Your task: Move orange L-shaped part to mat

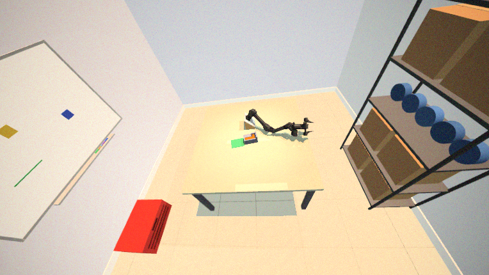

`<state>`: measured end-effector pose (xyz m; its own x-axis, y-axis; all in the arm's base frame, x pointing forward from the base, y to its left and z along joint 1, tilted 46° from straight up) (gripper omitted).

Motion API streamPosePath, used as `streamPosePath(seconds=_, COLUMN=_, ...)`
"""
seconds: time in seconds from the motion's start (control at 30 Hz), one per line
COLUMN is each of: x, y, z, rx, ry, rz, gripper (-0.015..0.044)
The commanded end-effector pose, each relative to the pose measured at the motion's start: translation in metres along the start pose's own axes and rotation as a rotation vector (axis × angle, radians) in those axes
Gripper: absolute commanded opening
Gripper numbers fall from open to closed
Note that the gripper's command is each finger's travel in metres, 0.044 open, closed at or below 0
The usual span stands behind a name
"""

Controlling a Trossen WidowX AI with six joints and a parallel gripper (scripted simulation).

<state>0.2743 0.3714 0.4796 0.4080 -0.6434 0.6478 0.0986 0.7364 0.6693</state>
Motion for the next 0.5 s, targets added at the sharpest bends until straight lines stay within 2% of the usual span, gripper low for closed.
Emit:
streamPosePath(seconds=0.0, x=0.002, y=0.002, z=0.007, rx=0.016, ry=0.004, rz=-0.011, gripper=0.0374)
streamPosePath(seconds=0.1, x=0.021, y=0.009, z=0.068, rx=0.151, ry=0.041, rz=-0.100, gripper=0.0295)
streamPosePath(seconds=0.23, x=0.037, y=0.007, z=0.103, rx=0.240, ry=0.105, rz=-0.149, gripper=0.0190)
streamPosePath(seconds=0.47, x=0.081, y=-0.012, z=0.202, rx=0.479, ry=0.199, rz=-0.313, gripper=0.0180)
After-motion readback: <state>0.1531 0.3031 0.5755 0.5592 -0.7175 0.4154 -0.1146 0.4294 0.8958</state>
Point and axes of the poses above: the point midway between the two fingers, 35 mm back from their tips, its own y axis out along the fingers, its own z axis across the jaws, x = y × z, the point moved 5 cm from there along -y, back along the fingers, and after that the axes turned 12 degrees about -y, right-handed, at the moved point
